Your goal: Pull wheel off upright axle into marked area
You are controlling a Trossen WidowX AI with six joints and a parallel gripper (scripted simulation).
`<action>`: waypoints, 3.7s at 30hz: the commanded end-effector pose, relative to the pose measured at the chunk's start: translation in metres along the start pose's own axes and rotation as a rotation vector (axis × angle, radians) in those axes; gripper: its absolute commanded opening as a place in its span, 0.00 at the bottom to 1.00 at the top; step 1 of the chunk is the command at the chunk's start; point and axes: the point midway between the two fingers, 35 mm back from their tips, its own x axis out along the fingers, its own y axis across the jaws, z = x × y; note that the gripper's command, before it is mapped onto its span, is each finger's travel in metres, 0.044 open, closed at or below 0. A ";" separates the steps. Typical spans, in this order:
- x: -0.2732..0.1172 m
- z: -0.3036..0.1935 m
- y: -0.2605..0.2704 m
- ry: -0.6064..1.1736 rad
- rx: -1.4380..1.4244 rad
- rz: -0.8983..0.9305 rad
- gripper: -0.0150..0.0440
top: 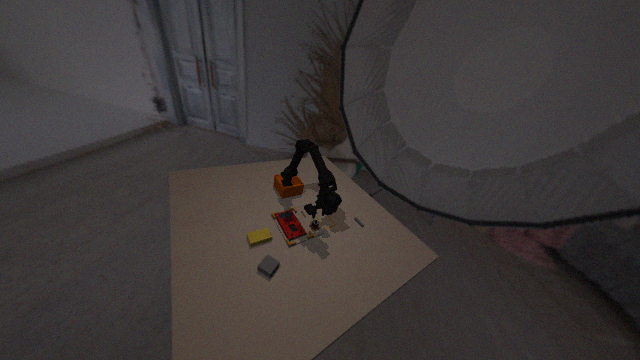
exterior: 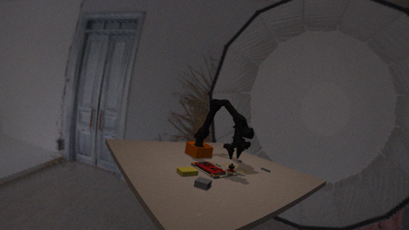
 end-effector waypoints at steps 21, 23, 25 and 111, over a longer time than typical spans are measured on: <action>0.057 -0.007 -0.001 0.037 0.000 -0.004 0.49; 0.057 -0.007 -0.001 0.037 0.000 -0.004 0.41; 0.056 -0.007 -0.001 0.037 -0.001 -0.004 0.32; 0.028 -0.006 -0.001 0.027 -0.003 0.000 0.25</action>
